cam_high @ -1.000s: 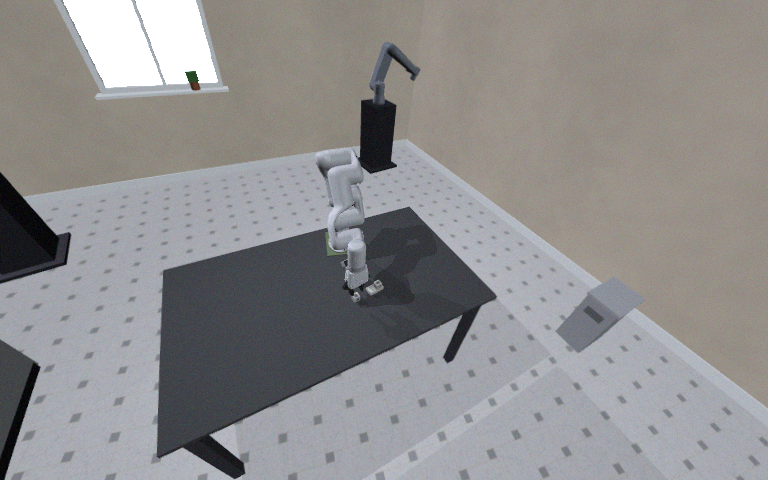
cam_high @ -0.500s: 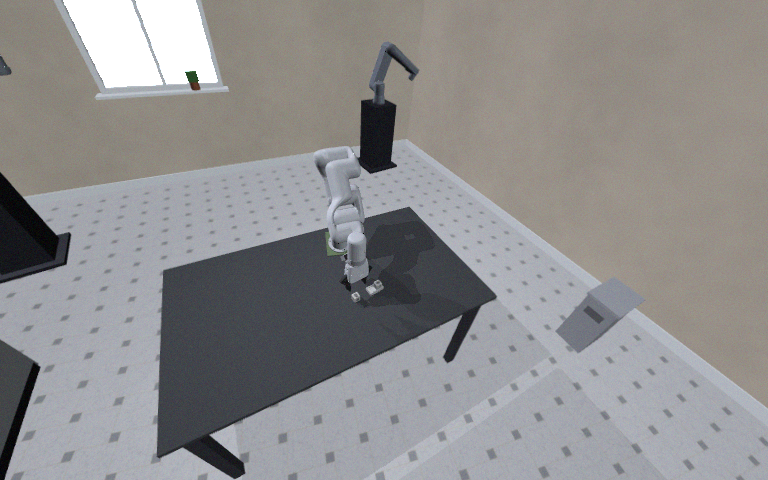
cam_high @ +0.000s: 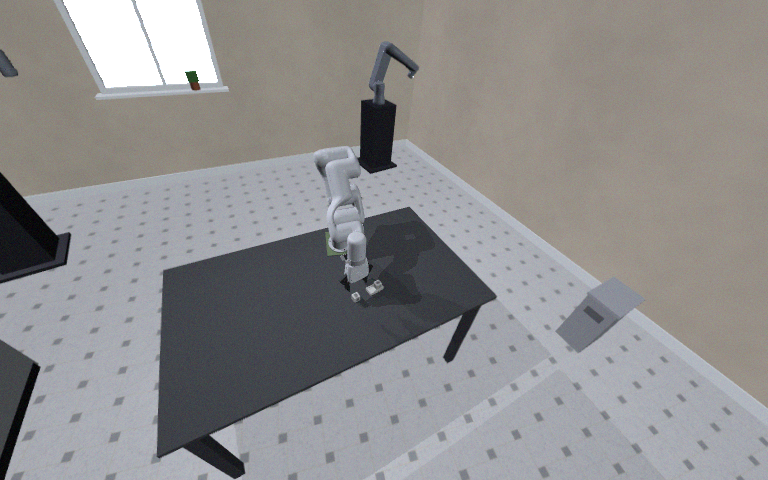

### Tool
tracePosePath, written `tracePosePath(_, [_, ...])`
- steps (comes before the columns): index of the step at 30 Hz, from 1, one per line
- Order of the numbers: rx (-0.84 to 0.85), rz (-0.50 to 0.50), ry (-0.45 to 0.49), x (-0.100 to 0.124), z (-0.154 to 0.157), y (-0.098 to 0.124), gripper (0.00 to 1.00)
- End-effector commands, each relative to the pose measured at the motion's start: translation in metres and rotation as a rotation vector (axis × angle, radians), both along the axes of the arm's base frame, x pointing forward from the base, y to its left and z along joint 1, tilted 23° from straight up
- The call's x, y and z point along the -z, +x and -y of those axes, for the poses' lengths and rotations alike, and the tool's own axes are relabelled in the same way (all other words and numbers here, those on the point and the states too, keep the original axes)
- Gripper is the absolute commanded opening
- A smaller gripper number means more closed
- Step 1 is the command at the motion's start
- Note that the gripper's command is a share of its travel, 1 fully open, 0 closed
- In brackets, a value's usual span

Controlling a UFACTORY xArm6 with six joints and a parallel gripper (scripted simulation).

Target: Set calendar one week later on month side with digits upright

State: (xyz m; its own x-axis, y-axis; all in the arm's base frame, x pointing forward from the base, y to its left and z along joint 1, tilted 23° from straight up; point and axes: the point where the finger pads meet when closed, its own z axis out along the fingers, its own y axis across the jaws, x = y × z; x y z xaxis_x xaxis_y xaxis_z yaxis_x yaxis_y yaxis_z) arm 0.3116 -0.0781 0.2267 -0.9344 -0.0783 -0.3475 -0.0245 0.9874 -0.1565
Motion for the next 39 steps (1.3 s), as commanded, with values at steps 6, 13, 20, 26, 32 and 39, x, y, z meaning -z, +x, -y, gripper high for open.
tracePosePath(6, [-0.03, -0.002, -0.012, -0.001, -0.001, 0.001, 1.0])
tracePosePath(13, [-0.16, -0.023, -0.061, 0.0, -0.007, 0.002, 1.0])
tracePosePath(20, [-0.358, -0.055, -0.135, 0.002, -0.016, 0.003, 1.0])
tracePosePath(26, [-0.531, -0.083, -0.199, 0.003, -0.024, 0.004, 1.0])
tracePosePath(32, [-0.674, -0.105, -0.252, 0.004, -0.03, 0.004, 1.0])
tracePosePath(39, [-0.844, -0.131, -0.316, 0.006, -0.038, 0.004, 1.0])
